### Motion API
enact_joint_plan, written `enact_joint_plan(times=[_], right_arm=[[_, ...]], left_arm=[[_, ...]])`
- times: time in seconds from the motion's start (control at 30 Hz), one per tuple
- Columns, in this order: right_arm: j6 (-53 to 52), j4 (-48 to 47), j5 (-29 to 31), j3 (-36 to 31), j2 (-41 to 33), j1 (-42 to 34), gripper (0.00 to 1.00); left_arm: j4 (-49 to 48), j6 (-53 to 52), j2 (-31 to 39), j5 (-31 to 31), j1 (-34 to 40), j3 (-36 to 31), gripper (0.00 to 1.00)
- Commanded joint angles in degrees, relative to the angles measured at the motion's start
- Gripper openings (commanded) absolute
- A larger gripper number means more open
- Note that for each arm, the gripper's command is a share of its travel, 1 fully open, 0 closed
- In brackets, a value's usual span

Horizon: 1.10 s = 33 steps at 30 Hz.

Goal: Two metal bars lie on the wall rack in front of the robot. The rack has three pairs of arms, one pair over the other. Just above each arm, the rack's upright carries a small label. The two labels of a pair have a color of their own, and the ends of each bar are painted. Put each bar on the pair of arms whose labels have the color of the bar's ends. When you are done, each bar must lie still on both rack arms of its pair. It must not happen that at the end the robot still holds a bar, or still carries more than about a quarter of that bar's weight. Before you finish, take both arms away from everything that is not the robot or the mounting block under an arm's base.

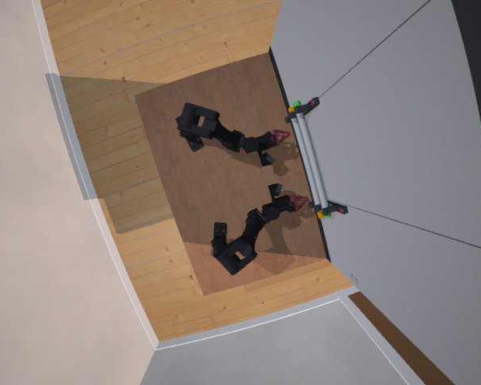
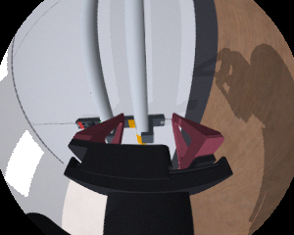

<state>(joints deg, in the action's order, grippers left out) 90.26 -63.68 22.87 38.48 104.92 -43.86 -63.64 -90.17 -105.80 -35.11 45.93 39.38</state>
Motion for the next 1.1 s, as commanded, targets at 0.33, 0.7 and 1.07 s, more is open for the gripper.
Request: enact_joint_plan(times=[0.33,0.7,1.07], right_arm=[[-0.27,-2.42,1.66,-3.38,-3.72,-1.6,0.74],[-0.26,-2.83,2.36,-5.15,-5.09,-2.3,0.76],[-0.26,-2.92,2.52,-5.53,-5.39,-2.45,0.8]], left_arm=[[-2.29,0.18,3.65,-2.33,2.13,-3.1,0.74],[-2.69,0.17,4.83,-3.34,3.13,-4.66,0.76],[-2.78,0.16,5.09,-3.56,3.35,-5.0,0.8]])
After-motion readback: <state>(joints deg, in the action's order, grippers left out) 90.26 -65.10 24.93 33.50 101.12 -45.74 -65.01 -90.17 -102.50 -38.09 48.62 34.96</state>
